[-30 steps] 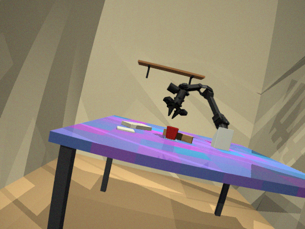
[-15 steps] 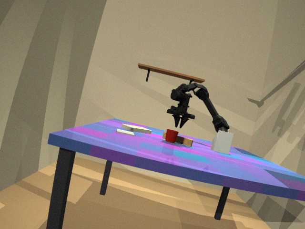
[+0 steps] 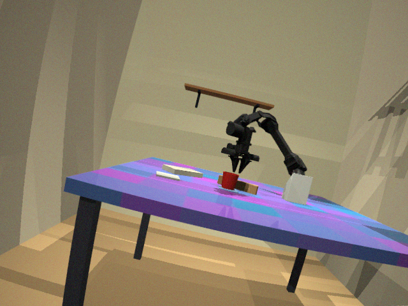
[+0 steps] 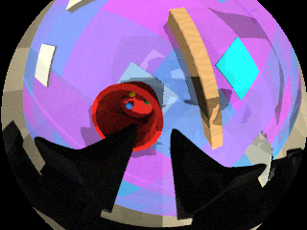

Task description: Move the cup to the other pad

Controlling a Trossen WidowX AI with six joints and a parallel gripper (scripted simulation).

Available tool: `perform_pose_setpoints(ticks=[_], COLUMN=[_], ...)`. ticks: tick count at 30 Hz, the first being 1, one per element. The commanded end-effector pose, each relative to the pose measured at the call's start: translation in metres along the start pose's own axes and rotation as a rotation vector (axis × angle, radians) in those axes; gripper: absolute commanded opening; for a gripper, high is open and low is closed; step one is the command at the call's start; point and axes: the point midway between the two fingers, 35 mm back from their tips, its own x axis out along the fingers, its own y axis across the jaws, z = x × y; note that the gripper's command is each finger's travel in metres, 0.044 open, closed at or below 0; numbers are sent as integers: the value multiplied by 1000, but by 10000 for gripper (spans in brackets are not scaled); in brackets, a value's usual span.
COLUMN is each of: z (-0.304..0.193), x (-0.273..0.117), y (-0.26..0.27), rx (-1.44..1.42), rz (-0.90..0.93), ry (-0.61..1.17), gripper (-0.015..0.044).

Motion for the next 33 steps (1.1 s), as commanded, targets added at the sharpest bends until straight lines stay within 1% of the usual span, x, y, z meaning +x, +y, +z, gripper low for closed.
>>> perform_pose_setpoints(ticks=[1,24,29,32,33], z=[0,0,0,0,0], x=[7,44,46,45,45], y=[-1,-3,-4,-3,-3], rx=[-7,-7,-7,0,0], rz=[-2,-4,-4,-3,-3], ry=[-5,-7,-8,-3,-3], gripper=[148,148,148,69,62])
